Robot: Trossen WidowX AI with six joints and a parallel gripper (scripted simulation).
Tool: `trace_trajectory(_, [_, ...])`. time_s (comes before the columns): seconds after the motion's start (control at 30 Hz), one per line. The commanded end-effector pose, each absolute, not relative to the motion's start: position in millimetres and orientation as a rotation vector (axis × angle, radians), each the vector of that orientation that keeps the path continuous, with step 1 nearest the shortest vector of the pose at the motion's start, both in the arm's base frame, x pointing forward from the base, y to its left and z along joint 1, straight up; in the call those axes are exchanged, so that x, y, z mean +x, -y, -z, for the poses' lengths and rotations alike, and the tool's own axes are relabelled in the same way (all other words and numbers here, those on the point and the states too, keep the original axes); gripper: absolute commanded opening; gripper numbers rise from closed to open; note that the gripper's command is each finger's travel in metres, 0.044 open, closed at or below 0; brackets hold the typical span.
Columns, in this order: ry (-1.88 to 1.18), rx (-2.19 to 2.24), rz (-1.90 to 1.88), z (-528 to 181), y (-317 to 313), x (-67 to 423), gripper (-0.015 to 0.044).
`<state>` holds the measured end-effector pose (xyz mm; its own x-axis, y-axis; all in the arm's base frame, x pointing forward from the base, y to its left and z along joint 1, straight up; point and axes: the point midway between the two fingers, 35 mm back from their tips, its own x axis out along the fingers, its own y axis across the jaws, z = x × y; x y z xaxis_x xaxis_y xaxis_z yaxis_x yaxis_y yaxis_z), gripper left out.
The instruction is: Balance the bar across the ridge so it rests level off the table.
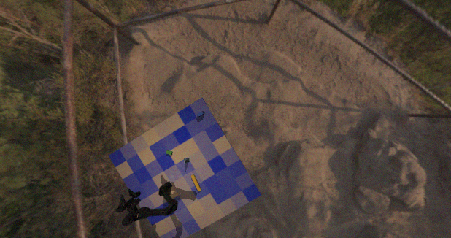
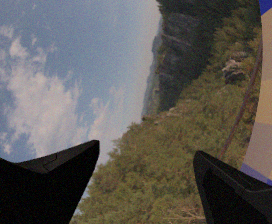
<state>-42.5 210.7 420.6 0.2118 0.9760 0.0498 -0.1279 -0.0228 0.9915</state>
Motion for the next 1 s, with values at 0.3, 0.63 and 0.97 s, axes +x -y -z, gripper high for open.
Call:
trace_trajectory(0.3, [-0.695,0.958,-1.096,-408,-236,-24,0.0315])
trace_trajectory(0.63, [-0.550,0.740,-1.040,-396,-253,-3,0.0315])
trace_trajectory(0.97, [-0.441,0.517,-0.968,-383,-267,23,0.0315])
